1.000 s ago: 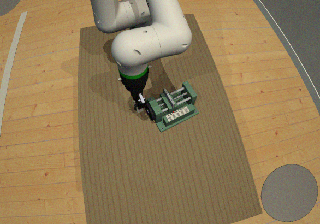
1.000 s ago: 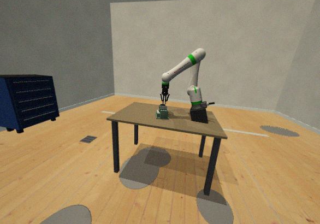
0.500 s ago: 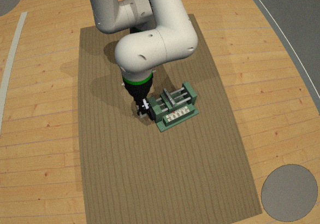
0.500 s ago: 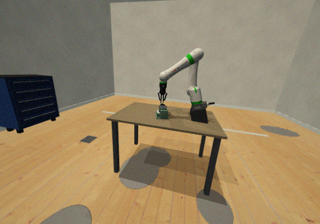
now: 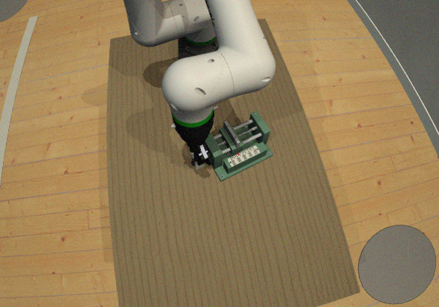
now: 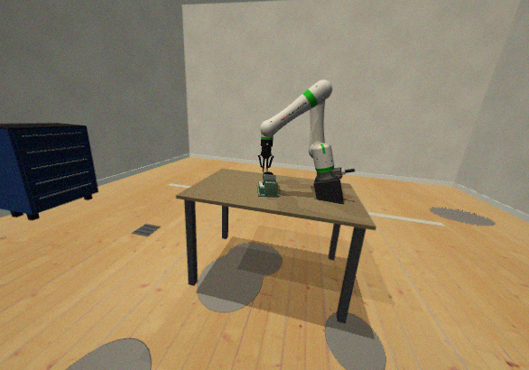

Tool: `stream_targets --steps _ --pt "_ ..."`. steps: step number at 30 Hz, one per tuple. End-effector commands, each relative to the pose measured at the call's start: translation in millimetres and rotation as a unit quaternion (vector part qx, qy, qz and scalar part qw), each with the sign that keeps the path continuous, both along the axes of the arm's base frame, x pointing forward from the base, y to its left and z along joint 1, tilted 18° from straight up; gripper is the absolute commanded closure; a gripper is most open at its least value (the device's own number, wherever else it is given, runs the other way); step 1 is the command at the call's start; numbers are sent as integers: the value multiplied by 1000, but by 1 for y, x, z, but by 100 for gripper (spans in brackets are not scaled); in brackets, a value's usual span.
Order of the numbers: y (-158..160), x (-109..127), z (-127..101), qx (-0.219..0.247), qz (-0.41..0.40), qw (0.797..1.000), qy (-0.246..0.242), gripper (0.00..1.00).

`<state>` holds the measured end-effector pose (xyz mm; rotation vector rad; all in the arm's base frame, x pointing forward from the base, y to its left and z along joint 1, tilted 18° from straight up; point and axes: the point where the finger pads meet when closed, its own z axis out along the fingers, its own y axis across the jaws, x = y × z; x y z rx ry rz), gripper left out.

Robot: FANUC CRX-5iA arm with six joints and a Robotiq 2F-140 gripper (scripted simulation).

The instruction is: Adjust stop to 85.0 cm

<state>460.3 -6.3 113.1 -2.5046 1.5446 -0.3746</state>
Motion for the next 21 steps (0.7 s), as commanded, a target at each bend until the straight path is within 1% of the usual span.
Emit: stream_targets --steps 1,5,7,12,21 --pt "1 4 -5 0 0 1000 0 96" --pt "2 8 -13 0 0 1000 0 96" --pt "2 8 -13 0 0 1000 0 96" --pt "1 11 -26 0 0 1000 0 96" --pt "-6 2 -47 0 0 1000 0 96"
